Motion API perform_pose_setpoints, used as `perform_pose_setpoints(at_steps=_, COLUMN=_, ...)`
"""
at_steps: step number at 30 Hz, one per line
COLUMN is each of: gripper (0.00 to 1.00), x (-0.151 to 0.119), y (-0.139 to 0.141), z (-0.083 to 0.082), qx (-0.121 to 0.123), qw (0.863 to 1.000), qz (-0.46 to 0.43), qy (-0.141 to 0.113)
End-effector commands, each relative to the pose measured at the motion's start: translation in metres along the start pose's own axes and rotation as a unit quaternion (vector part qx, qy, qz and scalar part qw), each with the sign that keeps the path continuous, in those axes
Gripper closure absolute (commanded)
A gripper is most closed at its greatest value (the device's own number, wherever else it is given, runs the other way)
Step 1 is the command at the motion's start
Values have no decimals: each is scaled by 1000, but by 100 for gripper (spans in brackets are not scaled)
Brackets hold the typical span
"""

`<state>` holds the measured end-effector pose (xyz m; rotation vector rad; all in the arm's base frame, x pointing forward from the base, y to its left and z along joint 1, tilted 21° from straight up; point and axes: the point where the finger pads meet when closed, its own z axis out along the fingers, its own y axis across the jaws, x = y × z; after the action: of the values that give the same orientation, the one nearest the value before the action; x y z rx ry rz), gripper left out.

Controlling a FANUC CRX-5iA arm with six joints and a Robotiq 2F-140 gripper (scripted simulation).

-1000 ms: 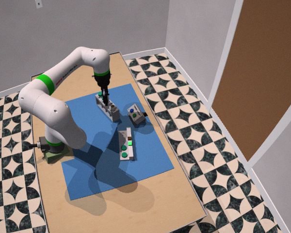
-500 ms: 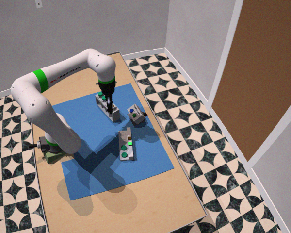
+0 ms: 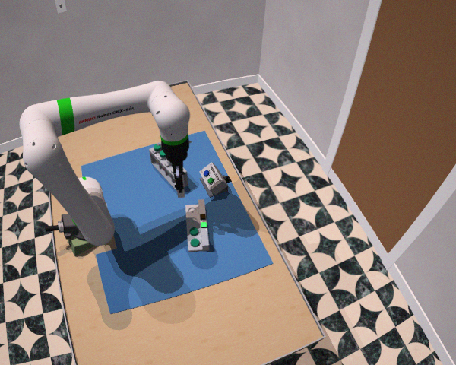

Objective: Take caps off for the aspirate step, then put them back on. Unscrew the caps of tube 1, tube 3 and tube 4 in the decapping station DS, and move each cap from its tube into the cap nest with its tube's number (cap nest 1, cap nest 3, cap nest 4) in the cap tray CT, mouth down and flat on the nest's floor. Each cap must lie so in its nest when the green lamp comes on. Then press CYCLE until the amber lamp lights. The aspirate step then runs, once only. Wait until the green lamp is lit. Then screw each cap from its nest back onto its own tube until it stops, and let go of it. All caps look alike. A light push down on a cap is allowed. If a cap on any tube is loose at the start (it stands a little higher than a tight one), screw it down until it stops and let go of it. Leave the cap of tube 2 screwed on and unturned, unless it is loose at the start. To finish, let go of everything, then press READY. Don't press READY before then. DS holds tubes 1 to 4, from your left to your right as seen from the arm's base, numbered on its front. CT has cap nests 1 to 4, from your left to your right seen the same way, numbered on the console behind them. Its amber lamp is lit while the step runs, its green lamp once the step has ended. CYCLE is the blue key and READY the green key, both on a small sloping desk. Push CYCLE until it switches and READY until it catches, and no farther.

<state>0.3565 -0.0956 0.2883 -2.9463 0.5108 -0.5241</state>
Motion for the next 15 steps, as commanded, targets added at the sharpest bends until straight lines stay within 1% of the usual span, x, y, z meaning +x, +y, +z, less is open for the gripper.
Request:
perform_pose_setpoints(at_steps=1, gripper=71, x=12, y=31, z=1, qx=7, qw=1000, qz=-2, qy=-6)
perform_pose_setpoints(at_steps=2, gripper=71, x=12, y=31, z=1, qx=7, qw=1000, qz=-2, qy=-6)
perform_pose_setpoints(at_steps=4, gripper=71, x=18, y=46, z=1, qx=7, qw=1000, qz=-2, qy=-6)
perform_pose_setpoints(at_steps=5, gripper=71, x=18, y=46, z=1, qx=7, qw=1000, qz=-2, qy=-6)
perform_pose_setpoints(at_steps=7, gripper=71, x=24, y=62, z=2, qx=7, qw=1000, qz=-2, qy=-6)
perform_pose_setpoints(at_steps=8, gripper=71, x=24, y=62, z=2, qx=7, qw=1000, qz=-2, qy=-6)
perform_pose_setpoints(at_steps=10, gripper=71, x=30, y=78, z=2, qx=7, qw=1000, qz=-2, qy=-6)
perform_pose_setpoints(at_steps=12, gripper=71, x=30, y=78, z=2, qx=7, qw=1000, qz=-2, qy=-6)
perform_pose_setpoints(at_steps=15, gripper=71, x=38, y=100, z=2, qx=7, qw=1000, qz=-2, qy=-6)
